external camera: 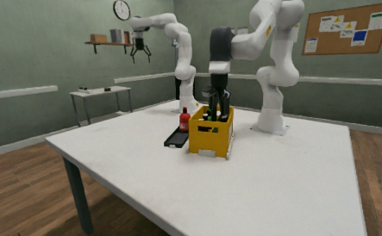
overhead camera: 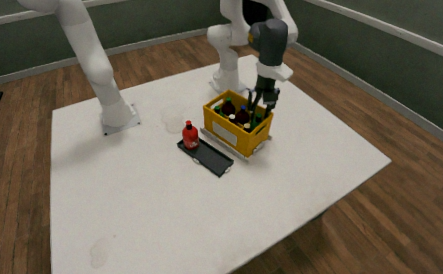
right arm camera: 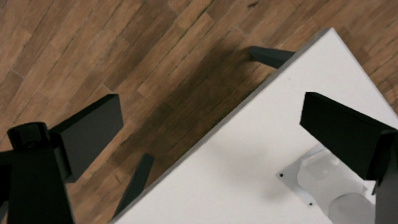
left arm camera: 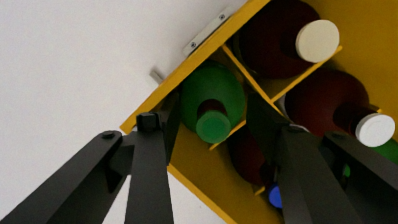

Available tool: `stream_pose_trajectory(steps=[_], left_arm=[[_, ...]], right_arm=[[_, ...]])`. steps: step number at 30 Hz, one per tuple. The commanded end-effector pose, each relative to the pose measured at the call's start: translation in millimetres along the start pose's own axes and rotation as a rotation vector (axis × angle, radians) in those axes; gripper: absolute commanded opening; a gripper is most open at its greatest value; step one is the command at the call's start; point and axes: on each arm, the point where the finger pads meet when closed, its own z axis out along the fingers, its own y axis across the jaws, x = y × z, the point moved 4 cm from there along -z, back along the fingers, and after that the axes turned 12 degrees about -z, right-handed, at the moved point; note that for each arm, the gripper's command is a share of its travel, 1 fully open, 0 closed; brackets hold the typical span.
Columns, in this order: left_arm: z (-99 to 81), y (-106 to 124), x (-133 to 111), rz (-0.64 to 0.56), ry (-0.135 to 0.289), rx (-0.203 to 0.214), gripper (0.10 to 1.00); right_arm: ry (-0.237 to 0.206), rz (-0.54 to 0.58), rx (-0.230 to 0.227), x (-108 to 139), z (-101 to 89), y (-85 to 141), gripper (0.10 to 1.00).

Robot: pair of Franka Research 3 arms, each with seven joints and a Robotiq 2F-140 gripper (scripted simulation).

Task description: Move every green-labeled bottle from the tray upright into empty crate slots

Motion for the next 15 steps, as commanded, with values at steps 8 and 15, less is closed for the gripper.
stream_pose_trajectory(steps=[8, 15], left_arm=[[-1.8, 1.4, 1.7, 0.003, 0.006, -0.004, 0.442], [-4.9, 1.4, 1.7, 0.003, 0.006, -0.004, 0.442]], right_arm=[[0.000, -0.004, 0.004, 0.7, -0.2, -0.4, 1.000], [0.000, -0.004, 0.004, 0.7, -0.2, -0.4, 1.000]])
